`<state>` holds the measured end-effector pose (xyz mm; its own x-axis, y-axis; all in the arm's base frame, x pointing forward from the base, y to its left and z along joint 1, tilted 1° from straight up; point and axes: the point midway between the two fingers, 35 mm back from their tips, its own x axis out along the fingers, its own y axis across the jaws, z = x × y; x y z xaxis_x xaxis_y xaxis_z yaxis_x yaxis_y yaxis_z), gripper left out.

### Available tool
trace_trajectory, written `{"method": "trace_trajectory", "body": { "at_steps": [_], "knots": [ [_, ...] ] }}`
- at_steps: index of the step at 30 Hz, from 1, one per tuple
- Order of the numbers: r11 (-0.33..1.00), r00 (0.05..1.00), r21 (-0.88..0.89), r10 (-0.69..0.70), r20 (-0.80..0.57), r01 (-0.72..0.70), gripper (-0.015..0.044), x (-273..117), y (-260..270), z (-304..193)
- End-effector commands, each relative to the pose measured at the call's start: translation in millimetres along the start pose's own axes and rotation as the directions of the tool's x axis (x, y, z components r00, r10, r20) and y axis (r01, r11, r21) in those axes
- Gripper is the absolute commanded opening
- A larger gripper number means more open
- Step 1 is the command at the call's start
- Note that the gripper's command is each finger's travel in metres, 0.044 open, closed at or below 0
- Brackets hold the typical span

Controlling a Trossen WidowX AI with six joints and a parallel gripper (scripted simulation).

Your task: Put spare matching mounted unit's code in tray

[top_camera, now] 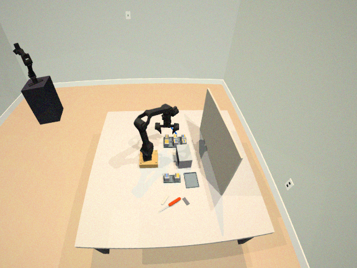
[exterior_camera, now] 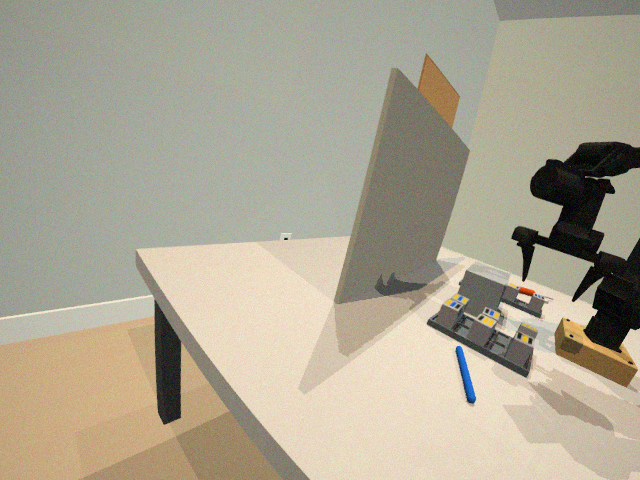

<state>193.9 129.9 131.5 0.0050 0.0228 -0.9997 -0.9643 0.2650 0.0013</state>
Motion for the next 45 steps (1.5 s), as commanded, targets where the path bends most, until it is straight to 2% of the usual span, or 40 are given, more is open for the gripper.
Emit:
{"method": "trace_trajectory", "body": {
  "at_steps": [1, 5, 6, 45],
  "knots": [
    [1.0, 1.0, -0.023, -0.003, 0.004, 0.003, 0.0414, 4, 2, 0],
    [1.0, 1.0, -0.023, -0.003, 0.004, 0.003, 0.0309, 29, 1, 0],
    [1.0, 1.0, -0.023, -0.003, 0.004, 0.003, 0.03, 36, 1, -1],
    [1.0, 1.0, -0.023, -0.003, 0.004, 0.003, 0.03, 92, -3, 0]
  ]
}}
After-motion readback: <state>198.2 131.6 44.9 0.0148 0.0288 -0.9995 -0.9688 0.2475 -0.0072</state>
